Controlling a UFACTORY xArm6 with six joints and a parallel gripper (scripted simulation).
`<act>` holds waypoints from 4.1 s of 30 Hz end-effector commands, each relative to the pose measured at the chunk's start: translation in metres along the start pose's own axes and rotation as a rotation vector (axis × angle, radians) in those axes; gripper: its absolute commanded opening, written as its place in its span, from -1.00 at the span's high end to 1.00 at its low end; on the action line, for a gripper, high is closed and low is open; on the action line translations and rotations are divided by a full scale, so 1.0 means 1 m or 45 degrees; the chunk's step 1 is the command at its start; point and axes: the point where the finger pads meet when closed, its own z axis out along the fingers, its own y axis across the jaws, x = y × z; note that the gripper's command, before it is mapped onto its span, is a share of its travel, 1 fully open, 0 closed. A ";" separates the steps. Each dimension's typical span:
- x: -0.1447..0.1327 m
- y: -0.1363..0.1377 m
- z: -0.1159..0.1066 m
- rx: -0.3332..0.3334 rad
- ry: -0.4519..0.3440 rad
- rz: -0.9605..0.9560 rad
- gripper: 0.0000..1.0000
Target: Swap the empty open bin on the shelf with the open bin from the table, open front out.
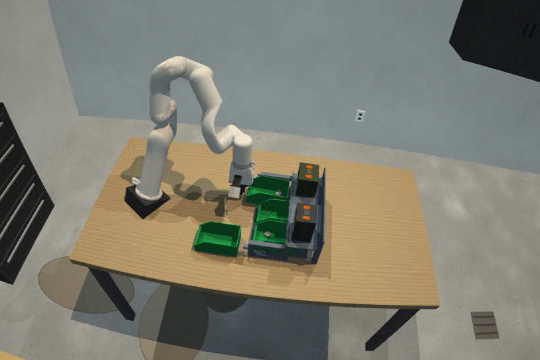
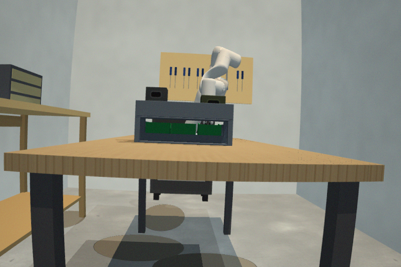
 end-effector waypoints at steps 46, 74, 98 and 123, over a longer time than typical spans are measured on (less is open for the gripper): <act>0.000 -0.019 -0.002 0.004 0.000 -0.001 1.00; 0.000 -0.028 -0.002 0.004 0.000 -0.001 1.00; 0.000 -0.060 -0.002 0.004 0.000 -0.001 1.00; 0.000 -0.080 -0.002 0.004 0.000 -0.001 1.00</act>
